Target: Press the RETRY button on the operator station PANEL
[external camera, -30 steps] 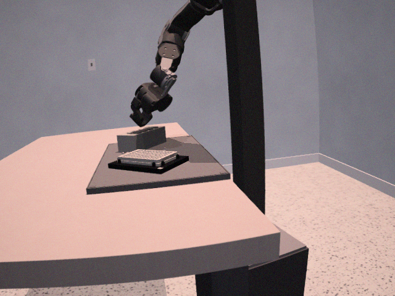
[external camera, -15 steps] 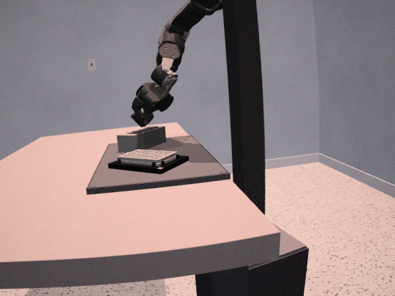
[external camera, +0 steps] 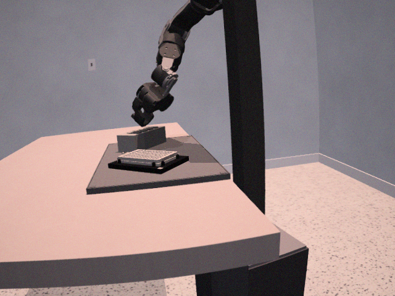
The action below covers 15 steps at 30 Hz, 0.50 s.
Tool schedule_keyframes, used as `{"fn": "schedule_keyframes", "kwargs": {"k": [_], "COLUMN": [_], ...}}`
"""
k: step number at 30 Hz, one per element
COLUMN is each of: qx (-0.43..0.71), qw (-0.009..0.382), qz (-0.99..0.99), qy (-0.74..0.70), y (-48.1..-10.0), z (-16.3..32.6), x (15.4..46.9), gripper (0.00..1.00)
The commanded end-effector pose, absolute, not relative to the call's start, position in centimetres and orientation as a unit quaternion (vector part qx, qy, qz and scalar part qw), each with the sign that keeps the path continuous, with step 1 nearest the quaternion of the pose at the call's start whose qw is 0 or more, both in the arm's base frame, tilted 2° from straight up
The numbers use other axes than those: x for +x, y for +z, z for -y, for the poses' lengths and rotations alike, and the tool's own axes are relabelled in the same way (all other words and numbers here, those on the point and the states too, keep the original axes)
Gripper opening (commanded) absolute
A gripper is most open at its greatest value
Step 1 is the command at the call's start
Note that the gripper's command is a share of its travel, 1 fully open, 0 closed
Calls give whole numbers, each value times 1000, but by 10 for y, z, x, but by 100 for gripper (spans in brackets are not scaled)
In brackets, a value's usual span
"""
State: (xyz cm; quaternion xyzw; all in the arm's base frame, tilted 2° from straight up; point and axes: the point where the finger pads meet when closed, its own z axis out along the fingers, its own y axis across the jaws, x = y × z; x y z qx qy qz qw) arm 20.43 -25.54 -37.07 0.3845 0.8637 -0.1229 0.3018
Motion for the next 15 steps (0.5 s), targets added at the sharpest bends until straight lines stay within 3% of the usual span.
{"fn": "schedule_keyframes", "kwargs": {"k": [1, 15], "qx": [385, 385], "qw": [304, 304], "qz": [-863, -863], "qy": [-124, -123], "y": [-368, -369], "z": [257, 256], "x": [206, 207], "gripper": [0, 0]}}
